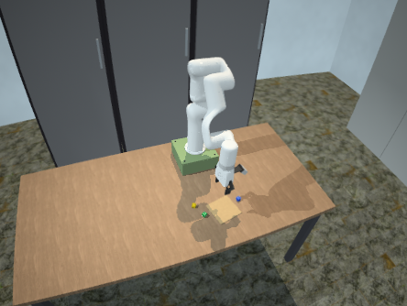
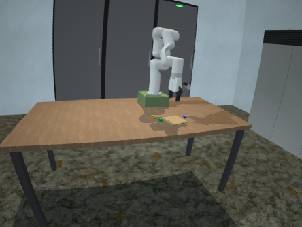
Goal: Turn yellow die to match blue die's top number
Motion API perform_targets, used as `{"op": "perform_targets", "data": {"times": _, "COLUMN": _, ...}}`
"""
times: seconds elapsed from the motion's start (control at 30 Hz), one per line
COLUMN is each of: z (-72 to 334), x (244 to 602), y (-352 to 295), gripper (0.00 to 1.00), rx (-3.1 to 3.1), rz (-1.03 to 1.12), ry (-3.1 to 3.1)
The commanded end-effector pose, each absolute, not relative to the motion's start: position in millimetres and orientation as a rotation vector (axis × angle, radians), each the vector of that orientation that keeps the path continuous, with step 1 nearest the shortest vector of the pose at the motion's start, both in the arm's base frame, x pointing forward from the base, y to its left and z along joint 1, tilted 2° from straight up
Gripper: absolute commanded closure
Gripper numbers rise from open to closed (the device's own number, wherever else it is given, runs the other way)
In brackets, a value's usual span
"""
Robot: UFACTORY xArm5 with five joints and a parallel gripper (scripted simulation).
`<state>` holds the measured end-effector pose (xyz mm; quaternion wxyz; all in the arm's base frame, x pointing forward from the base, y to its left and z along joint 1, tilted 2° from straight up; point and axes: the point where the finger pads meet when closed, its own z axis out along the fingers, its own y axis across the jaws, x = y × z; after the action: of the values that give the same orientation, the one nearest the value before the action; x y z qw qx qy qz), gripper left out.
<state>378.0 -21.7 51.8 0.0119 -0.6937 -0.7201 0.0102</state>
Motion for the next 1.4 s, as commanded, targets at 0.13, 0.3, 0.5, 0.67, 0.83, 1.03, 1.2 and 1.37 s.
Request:
{"op": "perform_targets", "data": {"times": 0.13, "z": 50.6, "x": 368.2, "y": -79.2, "gripper": 0.0, "rx": -2.459, "rz": 0.03, "ry": -1.919}}
{"op": "perform_targets", "data": {"times": 0.3, "z": 48.8, "x": 353.1, "y": -120.3, "gripper": 0.0, "rx": -2.652, "rz": 0.031, "ry": -1.638}}
{"op": "perform_targets", "data": {"times": 0.5, "z": 47.0, "x": 334.1, "y": -158.0, "gripper": 0.0, "rx": -2.809, "rz": 0.032, "ry": -1.348}}
{"op": "perform_targets", "data": {"times": 0.67, "z": 47.0, "x": 333.8, "y": -158.4, "gripper": 0.0, "rx": -2.811, "rz": 0.032, "ry": -1.344}}
{"op": "perform_targets", "data": {"times": 0.83, "z": 47.0, "x": 333.8, "y": -158.4, "gripper": 0.0, "rx": -2.811, "rz": 0.032, "ry": -1.344}}
{"op": "perform_targets", "data": {"times": 1.03, "z": 36.1, "x": 334.8, "y": -157.8, "gripper": 0.0, "rx": -2.811, "rz": 0.032, "ry": -1.344}}
{"op": "perform_targets", "data": {"times": 1.2, "z": 6.0, "x": 335.5, "y": -155.4, "gripper": 0.0, "rx": -2.811, "rz": 0.033, "ry": -1.344}}
{"op": "perform_targets", "data": {"times": 1.37, "z": -4.8, "x": 335.1, "y": -154.2, "gripper": 0.64, "rx": -2.811, "rz": 0.033, "ry": -1.344}}
